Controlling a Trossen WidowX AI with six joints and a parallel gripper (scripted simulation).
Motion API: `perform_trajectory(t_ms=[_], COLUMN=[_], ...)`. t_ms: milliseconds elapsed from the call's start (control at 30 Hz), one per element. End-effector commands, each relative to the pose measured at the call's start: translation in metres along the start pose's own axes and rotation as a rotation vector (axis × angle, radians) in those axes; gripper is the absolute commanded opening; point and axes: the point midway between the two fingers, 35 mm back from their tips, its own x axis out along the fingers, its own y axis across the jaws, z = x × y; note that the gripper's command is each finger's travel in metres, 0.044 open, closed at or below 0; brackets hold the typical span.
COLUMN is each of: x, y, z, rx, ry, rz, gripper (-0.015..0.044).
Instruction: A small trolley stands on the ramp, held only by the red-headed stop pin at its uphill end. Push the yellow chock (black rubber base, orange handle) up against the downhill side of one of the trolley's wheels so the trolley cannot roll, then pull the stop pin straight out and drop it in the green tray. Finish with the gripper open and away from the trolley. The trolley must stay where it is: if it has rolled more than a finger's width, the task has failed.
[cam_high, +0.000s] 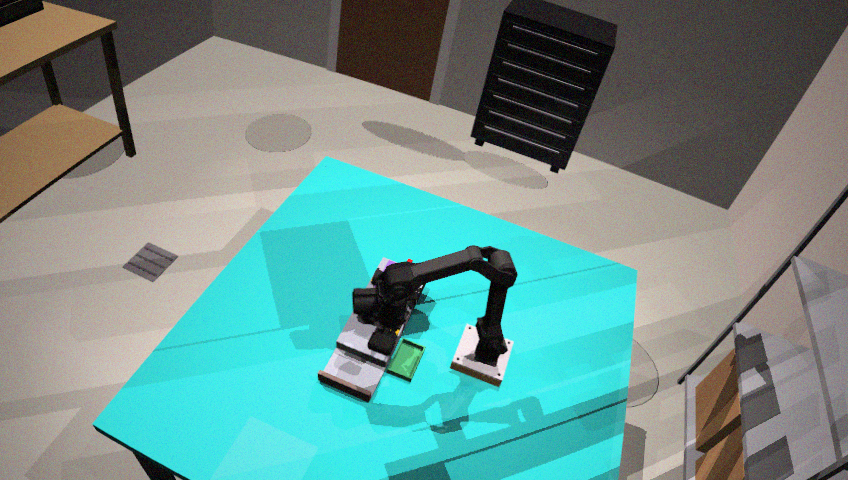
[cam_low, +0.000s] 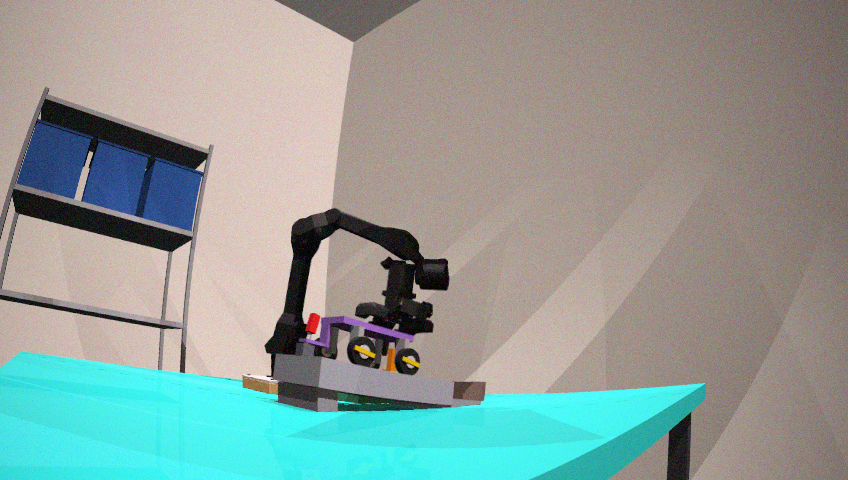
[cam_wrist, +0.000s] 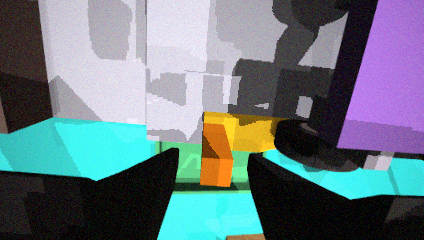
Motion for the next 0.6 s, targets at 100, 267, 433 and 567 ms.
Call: perform_trajectory(t_ms=[100, 267, 433, 567], x=[-0.023, -0.037, -0.034, -0.041], y=[0.0, 0.0, 0.0, 0.004], z=[0.0, 0.001, 0.001, 0.006], rx=[0.006, 0.006, 0.001, -0.007], ry=[-0.016, -0.016, -0.006, -0.034], rz=[0.001, 0.001, 0.001, 0.03], gripper=[0.019, 0.019, 0.0242, 0.0242])
